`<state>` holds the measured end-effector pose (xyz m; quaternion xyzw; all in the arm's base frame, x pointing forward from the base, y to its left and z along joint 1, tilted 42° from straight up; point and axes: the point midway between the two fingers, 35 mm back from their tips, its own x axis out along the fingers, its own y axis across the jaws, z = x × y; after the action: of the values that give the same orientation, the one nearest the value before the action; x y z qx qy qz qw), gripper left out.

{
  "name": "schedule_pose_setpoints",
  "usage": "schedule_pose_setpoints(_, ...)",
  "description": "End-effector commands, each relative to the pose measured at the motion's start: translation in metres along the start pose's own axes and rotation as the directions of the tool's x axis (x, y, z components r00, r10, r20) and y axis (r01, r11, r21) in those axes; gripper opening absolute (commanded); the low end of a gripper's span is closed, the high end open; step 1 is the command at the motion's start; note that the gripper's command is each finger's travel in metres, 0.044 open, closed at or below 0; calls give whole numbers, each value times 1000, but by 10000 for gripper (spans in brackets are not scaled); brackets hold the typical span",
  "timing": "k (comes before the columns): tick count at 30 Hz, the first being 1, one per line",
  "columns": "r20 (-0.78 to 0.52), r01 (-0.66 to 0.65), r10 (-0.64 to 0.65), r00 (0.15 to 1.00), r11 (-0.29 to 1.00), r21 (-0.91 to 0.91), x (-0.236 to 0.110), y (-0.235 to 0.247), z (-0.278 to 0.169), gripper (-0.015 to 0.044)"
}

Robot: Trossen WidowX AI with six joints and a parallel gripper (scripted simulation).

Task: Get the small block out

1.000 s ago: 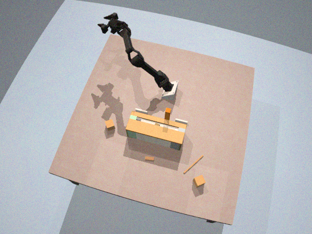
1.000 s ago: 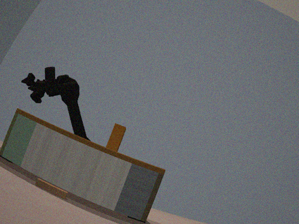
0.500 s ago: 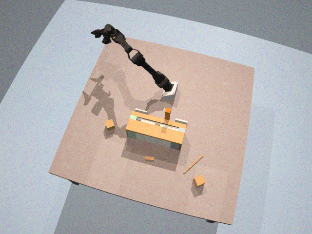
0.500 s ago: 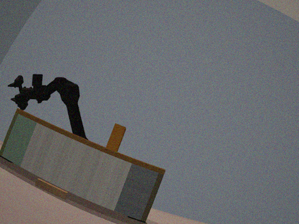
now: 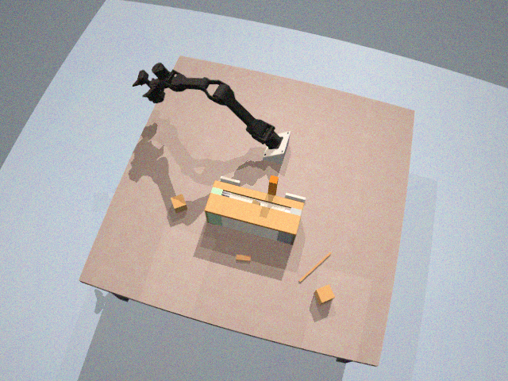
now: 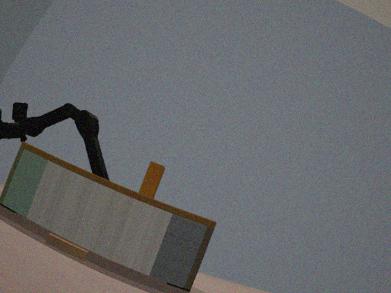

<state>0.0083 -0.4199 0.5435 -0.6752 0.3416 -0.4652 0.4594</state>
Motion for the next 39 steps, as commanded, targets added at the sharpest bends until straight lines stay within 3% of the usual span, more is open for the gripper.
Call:
schedule_pose_setpoints(1,73,-48,35,997,981,186,18,12,41,400)
schedule_pose_setpoints(10,292,-295,148,945,773,561,42,48,171,400)
schedule_pose_setpoints(19,516,-576,259,817,418,702,22,72,314,400)
schedule_pose_setpoints(31,720,-770,388,576,-38,636,-62,90,471,400)
schedule_pose_setpoints(39,790,-754,511,340,-354,553,-164,107,567,400)
